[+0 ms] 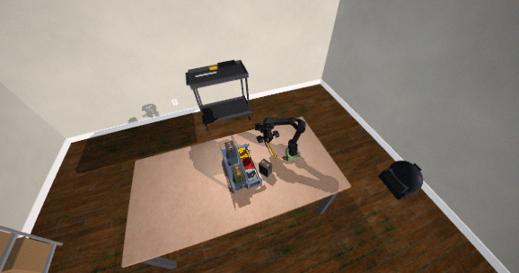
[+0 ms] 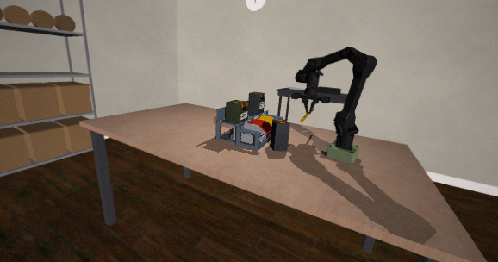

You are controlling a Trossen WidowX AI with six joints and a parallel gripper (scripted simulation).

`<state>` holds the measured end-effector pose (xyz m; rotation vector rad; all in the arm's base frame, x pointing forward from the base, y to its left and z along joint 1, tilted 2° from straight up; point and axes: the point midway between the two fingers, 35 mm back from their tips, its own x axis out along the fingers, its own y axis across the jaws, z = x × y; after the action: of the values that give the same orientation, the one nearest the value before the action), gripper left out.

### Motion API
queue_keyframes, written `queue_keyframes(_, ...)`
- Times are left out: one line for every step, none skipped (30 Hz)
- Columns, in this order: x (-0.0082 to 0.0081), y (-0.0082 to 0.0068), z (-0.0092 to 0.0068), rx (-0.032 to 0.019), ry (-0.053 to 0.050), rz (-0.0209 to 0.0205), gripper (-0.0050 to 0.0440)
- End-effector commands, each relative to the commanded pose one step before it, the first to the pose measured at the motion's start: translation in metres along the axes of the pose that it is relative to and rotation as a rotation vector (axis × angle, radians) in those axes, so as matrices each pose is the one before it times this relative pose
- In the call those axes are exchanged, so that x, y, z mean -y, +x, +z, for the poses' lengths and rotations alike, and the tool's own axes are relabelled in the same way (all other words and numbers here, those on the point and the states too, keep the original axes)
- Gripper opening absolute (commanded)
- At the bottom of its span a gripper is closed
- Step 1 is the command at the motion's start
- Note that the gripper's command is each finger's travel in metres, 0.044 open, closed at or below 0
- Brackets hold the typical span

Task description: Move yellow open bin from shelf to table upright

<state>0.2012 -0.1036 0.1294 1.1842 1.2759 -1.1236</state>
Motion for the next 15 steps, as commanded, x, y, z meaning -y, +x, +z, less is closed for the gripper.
queue_keyframes(0.01581,-0.00839,0.00849,0.01516,0.0013,0.02136,0.0)
queue_keyframes(0.00652,-0.00111,0.003,0.00084,-0.001,0.00085,0.0)
queue_keyframes(0.00653,-0.00111,0.00299,0.00084,-0.001,0.00085,0.0)
queue_keyframes(0.0,0.0,0.0,0.0,0.0,0.0,0.0)
queue_keyframes(0.0,0.0,0.0,0.0,0.0,0.0,0.0)
queue_keyframes(0.0,0.0,0.0,0.0,0.0,0.0,0.0)
queue_keyframes(0.0,0.0,0.0,0.0,0.0,0.0,0.0)
queue_keyframes(0.0,0.0,0.0,0.0,0.0,0.0,0.0)
queue_keyframes(0.0,0.0,0.0,0.0,0.0,0.0,0.0)
queue_keyframes(0.0,0.0,0.0,0.0,0.0,0.0,0.0)
queue_keyframes(0.0,0.0,0.0,0.0,0.0,0.0,0.0)
queue_keyframes(0.0,0.0,0.0,0.0,0.0,0.0,0.0)
queue_keyframes(0.0,0.0,0.0,0.0,0.0,0.0,0.0)
queue_keyframes(0.0,0.0,0.0,0.0,0.0,0.0,0.0)
queue_keyframes(0.0,0.0,0.0,0.0,0.0,0.0,0.0)
